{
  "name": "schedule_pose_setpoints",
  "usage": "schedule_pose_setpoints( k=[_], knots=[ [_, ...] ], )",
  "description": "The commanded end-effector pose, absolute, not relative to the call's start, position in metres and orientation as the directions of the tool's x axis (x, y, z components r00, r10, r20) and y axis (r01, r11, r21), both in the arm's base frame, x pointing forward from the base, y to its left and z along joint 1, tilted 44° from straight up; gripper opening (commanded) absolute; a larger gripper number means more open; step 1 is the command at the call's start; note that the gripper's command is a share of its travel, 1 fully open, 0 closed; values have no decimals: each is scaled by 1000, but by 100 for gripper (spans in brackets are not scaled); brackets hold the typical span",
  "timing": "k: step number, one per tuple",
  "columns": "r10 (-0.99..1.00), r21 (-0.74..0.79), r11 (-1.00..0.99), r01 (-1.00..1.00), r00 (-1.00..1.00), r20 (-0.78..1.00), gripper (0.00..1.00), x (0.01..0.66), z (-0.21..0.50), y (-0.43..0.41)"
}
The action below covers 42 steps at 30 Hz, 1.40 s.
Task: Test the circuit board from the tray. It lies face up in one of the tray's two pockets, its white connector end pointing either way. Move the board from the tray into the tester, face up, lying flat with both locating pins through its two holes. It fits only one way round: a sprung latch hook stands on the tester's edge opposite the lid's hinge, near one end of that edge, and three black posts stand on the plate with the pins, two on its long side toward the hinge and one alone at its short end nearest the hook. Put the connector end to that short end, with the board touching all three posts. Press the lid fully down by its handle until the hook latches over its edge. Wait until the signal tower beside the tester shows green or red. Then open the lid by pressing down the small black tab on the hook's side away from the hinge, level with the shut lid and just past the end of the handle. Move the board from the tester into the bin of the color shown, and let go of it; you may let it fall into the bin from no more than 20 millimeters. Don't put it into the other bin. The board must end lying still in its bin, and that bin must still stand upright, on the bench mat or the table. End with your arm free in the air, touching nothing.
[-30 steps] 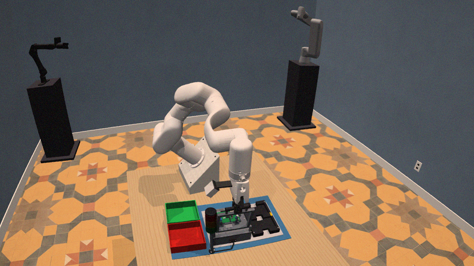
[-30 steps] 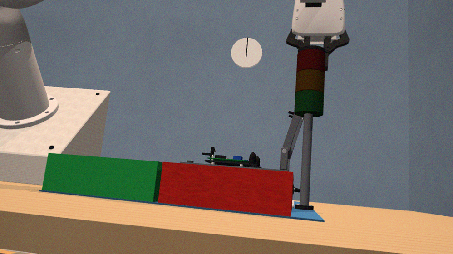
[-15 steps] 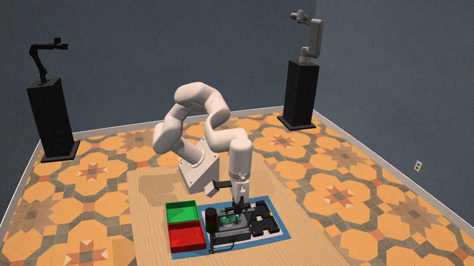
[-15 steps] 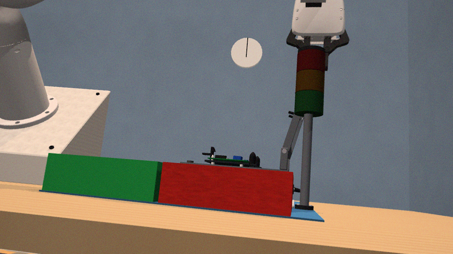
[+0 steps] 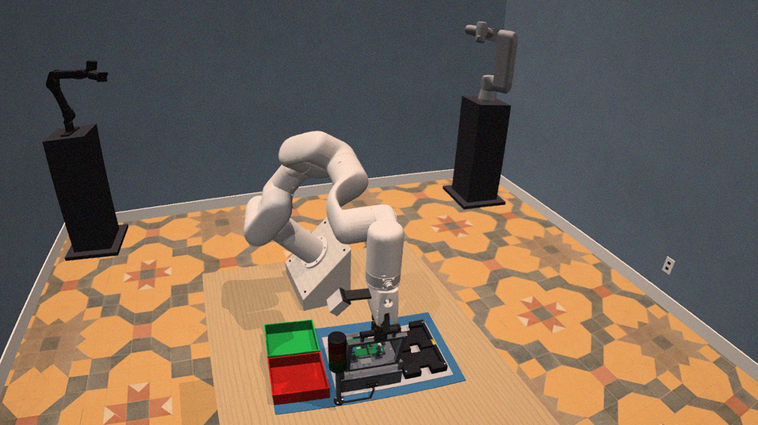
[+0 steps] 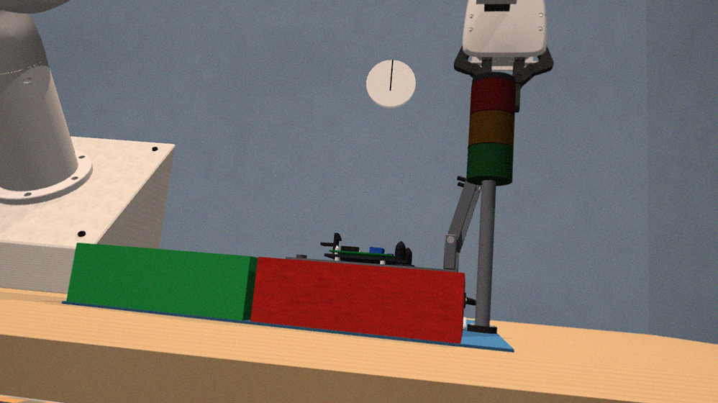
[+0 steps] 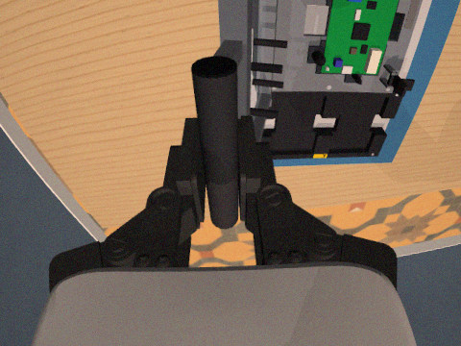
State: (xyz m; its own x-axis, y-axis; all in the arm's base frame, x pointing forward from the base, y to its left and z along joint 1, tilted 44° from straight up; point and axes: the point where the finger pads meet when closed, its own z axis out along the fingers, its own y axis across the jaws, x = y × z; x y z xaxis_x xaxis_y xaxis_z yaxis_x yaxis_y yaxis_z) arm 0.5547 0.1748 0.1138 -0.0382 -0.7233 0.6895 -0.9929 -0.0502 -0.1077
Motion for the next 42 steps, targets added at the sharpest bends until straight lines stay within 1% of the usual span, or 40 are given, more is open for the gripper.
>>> schedule_pose_setpoints(
  k=[1,42],
  knots=[
    [-724,-111,-54,-992,-38,688,0,555,115,177],
    [-724,-110,-54,-992,-37,688,0,536,116,178]
  ],
)
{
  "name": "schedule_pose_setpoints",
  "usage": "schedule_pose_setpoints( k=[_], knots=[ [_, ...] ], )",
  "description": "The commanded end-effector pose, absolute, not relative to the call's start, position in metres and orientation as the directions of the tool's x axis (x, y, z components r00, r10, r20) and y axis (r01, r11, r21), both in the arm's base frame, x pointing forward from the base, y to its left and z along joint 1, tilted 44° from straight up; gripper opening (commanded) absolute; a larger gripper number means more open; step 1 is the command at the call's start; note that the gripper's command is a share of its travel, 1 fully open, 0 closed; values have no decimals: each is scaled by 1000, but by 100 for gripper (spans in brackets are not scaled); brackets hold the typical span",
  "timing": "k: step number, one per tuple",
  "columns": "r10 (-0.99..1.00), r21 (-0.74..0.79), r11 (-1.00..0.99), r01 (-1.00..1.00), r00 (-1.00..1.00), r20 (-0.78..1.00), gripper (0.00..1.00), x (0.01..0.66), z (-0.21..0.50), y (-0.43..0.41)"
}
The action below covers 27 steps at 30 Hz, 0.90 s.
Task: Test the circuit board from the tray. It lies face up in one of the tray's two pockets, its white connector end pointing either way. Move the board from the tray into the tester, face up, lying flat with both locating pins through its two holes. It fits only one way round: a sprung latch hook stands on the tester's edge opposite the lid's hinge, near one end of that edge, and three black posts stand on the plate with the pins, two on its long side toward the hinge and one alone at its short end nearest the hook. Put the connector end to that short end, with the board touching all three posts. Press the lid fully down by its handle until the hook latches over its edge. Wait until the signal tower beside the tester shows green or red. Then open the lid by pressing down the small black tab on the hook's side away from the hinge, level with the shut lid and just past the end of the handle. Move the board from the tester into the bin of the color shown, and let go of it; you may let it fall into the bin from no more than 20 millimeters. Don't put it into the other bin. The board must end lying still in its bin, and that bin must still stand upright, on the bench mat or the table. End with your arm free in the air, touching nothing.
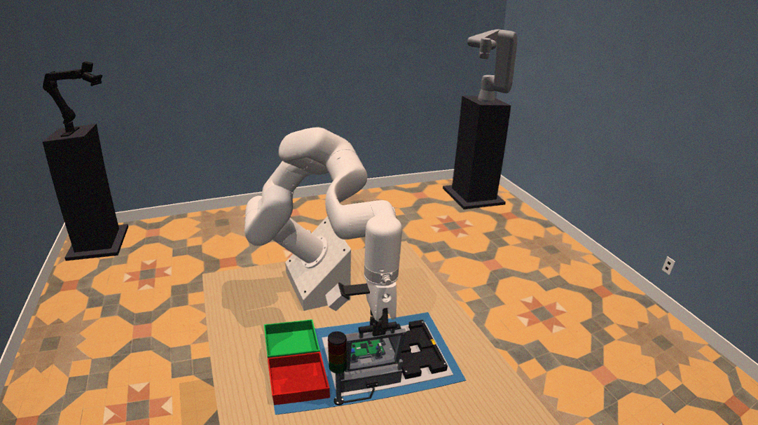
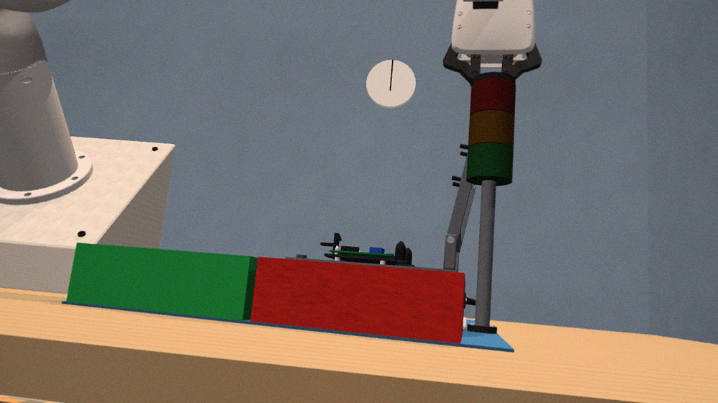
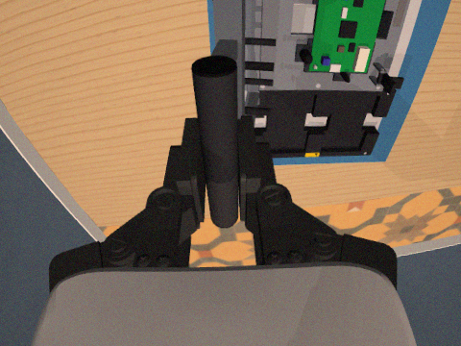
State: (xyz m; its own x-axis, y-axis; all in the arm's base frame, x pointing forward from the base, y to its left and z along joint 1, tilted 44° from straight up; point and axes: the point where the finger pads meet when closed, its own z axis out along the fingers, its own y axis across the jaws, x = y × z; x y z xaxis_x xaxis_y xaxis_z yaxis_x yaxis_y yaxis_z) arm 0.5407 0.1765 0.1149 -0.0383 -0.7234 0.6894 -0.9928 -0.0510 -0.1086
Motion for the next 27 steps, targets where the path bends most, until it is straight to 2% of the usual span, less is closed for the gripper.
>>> schedule_pose_setpoints(
  k=[1,27],
  knots=[
    [-724,-110,-54,-992,-37,688,0,535,116,178],
    [-724,-110,-54,-992,-37,688,0,492,112,177]
  ],
)
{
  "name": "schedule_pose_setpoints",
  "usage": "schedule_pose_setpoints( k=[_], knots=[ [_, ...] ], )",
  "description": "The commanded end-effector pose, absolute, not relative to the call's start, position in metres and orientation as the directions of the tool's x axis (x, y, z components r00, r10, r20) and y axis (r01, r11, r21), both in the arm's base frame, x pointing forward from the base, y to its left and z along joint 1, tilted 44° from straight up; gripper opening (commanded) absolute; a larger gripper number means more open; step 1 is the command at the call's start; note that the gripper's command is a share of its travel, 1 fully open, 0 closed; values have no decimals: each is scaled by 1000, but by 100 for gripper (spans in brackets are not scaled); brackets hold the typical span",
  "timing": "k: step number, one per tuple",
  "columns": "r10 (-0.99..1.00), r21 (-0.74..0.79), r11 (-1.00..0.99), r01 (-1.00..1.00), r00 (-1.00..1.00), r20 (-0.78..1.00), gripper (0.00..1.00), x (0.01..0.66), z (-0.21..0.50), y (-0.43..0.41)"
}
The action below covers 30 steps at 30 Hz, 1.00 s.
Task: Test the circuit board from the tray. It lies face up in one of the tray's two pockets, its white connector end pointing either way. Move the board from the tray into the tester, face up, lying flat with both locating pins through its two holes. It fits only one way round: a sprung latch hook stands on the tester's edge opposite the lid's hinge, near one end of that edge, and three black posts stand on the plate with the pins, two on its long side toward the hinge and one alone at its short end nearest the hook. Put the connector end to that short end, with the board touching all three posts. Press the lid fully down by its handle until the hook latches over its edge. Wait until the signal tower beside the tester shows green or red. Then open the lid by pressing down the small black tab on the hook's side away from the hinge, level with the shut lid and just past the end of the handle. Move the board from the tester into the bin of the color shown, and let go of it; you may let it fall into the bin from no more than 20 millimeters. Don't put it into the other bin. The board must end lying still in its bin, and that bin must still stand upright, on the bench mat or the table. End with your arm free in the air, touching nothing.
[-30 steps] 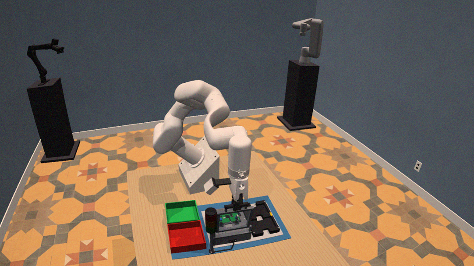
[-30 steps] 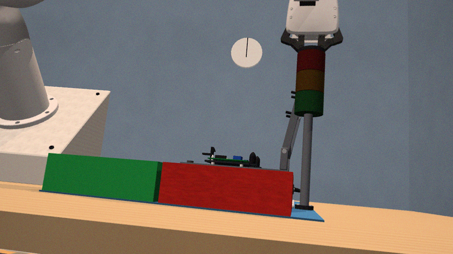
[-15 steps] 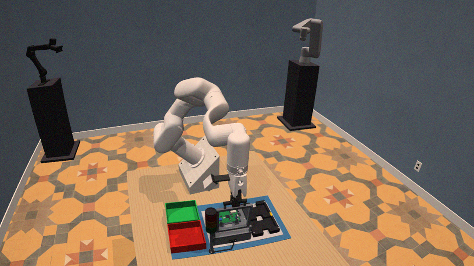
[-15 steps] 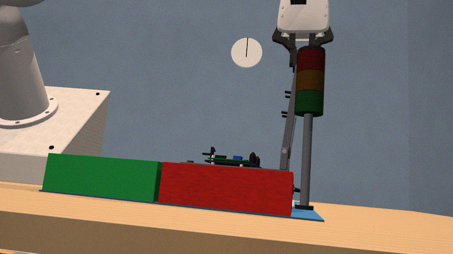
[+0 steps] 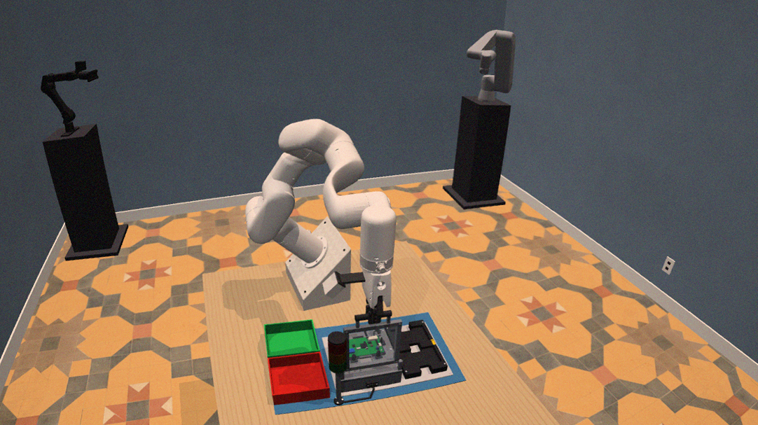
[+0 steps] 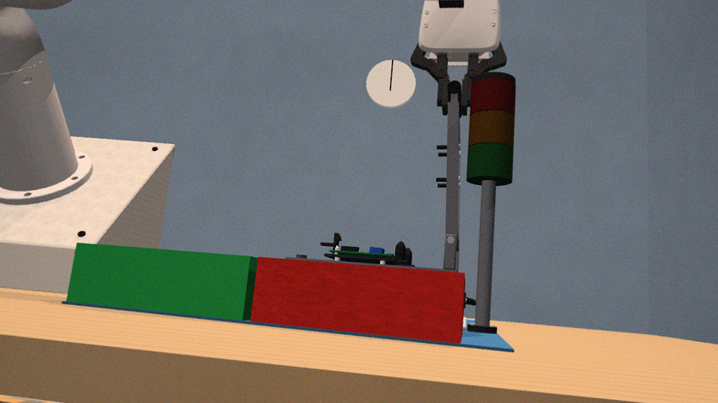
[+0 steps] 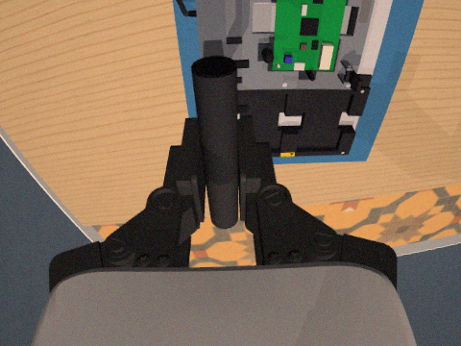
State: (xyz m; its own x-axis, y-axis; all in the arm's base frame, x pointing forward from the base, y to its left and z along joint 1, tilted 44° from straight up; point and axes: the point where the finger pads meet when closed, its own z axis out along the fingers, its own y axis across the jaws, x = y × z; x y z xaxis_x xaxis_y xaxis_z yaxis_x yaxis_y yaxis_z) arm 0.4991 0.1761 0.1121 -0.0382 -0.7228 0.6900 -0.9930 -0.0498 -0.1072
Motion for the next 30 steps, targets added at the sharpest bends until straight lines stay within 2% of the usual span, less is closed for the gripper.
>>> schedule_pose_setpoints(
  k=[1,30],
  knots=[
    [-724,-110,-54,-992,-37,688,0,492,112,177],
    [-724,-110,-54,-992,-37,688,0,421,88,157]
  ],
)
